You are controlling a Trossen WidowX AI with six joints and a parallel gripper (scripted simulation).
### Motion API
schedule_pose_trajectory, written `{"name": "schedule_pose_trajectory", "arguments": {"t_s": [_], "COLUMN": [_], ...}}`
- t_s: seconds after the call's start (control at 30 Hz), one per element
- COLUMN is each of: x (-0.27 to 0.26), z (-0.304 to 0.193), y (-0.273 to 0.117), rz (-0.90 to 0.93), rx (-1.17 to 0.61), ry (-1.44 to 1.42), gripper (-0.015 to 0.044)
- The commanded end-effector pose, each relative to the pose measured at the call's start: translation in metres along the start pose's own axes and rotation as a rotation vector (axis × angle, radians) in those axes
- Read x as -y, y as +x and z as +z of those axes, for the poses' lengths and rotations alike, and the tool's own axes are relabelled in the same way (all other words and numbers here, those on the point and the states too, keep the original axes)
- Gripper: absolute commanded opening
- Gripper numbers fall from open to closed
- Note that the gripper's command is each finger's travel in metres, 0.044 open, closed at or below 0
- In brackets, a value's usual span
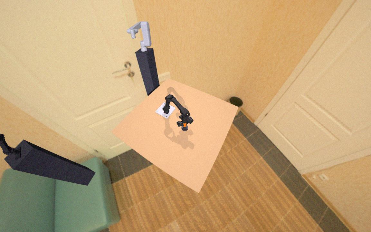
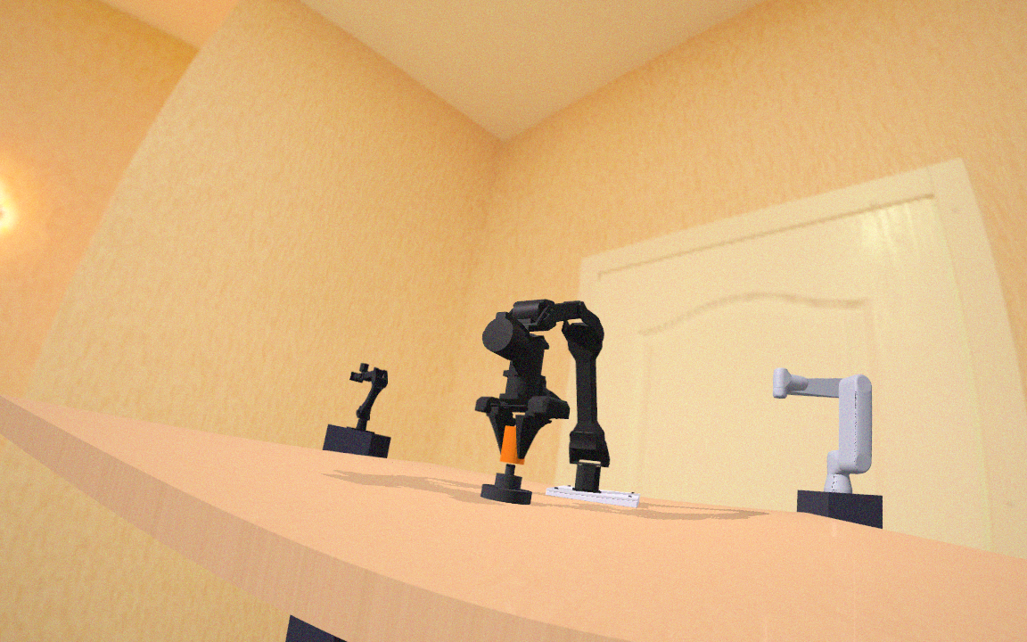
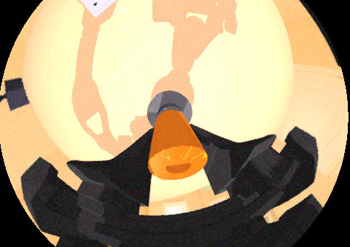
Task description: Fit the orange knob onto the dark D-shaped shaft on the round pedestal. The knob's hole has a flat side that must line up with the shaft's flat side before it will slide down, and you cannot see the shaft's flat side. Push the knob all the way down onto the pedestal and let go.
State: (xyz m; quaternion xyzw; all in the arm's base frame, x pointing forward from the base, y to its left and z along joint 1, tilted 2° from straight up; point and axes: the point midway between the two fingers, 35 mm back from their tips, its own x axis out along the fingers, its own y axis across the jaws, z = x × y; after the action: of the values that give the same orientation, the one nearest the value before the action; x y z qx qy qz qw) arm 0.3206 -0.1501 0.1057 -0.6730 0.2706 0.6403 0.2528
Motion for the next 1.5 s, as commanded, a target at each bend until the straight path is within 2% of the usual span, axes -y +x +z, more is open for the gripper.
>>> {"name": "schedule_pose_trajectory", "arguments": {"t_s": [0.0, 0.97, 1.1, 1.47], "x": [0.0019, 0.0004, 0.0002, -0.0007], "z": [-0.0027, 0.0005, 0.0007, -0.0014], "y": [-0.0013, -0.0020, -0.0028, -0.0020], "rz": [-0.004, -0.004, -0.005, -0.007], "rx": [-0.006, -0.006, -0.006, -0.004], "ry": [-0.017, 0.008, 0.164, 0.926], "gripper": [0.0000, 0.0000, 0.0000, 0.0000]}}
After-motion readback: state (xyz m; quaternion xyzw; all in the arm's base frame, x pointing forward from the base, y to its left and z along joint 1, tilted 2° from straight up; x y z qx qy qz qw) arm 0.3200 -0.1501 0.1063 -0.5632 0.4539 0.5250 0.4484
